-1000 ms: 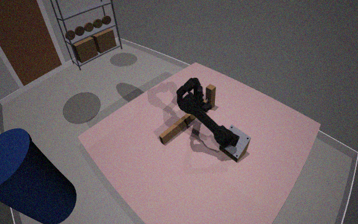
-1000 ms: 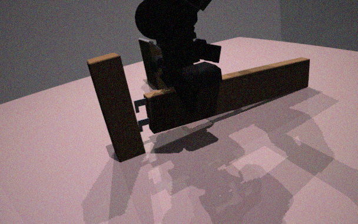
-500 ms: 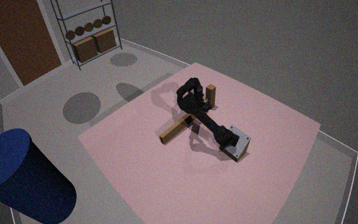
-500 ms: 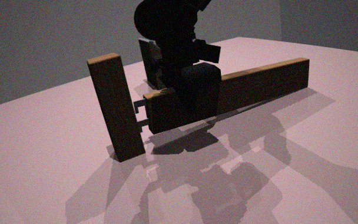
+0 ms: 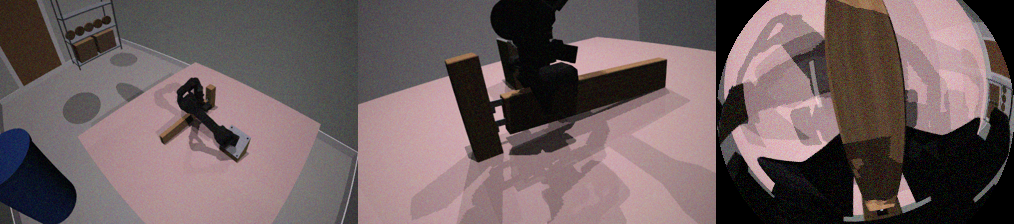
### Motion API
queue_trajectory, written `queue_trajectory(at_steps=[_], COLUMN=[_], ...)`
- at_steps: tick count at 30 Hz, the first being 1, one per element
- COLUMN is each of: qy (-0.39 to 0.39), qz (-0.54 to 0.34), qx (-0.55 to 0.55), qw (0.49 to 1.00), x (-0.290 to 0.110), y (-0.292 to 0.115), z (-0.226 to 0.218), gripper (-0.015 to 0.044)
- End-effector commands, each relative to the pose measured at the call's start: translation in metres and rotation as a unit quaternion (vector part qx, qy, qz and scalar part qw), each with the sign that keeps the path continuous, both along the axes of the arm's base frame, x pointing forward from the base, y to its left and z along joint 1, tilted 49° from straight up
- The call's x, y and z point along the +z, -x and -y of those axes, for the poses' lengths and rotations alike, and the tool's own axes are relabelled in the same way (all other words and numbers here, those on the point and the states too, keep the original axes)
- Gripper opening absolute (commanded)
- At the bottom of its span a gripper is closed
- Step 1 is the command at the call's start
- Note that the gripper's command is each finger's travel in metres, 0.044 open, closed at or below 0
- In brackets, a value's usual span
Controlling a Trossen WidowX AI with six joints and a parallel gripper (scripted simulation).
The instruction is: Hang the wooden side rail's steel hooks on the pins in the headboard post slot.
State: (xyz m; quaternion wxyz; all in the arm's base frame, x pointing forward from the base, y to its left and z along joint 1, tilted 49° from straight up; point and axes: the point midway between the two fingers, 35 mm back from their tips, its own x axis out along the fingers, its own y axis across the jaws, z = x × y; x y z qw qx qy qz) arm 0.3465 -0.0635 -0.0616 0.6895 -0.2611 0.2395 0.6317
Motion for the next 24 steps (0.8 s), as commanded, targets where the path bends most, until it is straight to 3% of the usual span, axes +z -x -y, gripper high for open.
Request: queue_trajectory(at_steps=[1, 24], qy=[0.002, 0.002], qz=[0.002, 0.002], qx=[-0.003, -0.003], qw=[1.0, 1.0], x=[-0.0001, -0.0014], y=[-0.0007, -0.0003], z=[0.004, 0.0061], gripper=[0.0, 0.0])
